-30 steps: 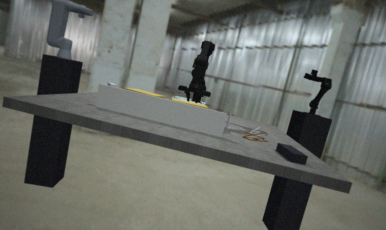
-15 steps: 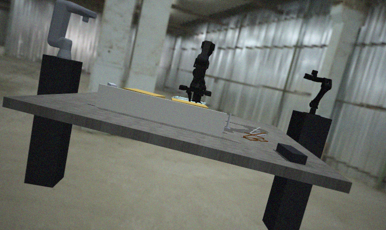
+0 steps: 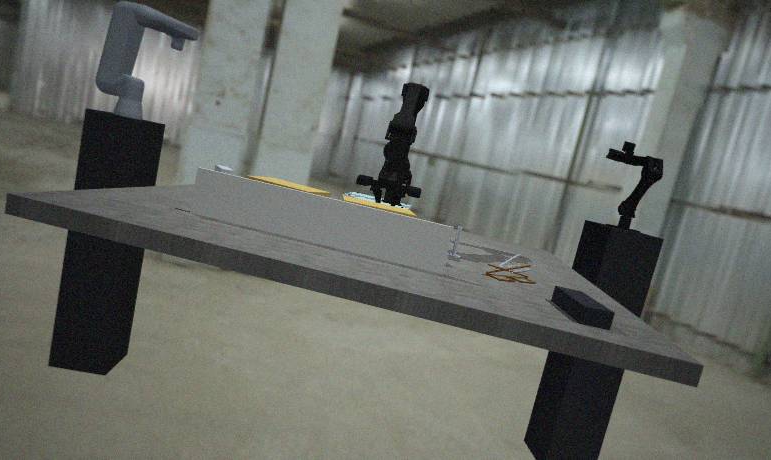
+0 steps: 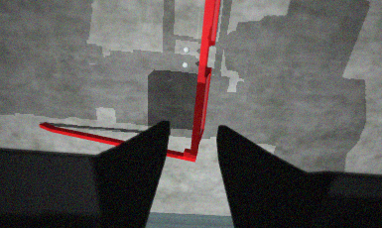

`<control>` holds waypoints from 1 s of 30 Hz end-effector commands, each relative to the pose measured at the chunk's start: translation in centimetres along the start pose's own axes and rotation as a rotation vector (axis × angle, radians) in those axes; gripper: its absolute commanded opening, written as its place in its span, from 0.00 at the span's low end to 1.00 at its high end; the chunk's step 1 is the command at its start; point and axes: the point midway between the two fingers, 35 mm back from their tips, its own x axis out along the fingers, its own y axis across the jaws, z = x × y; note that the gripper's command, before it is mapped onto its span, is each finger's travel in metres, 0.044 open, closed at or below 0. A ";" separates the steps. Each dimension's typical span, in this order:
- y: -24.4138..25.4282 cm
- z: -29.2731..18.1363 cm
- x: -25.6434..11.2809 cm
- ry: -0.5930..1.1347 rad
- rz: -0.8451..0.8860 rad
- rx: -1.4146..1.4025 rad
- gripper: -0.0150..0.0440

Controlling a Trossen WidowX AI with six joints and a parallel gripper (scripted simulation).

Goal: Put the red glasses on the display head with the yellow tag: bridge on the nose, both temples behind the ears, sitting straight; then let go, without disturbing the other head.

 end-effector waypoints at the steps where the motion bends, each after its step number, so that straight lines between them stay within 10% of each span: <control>1: 0.0 0.0 0.8 0.002 -0.001 -0.004 0.49; 30: 0.0 -0.1 4.2 0.002 0.000 0.001 0.45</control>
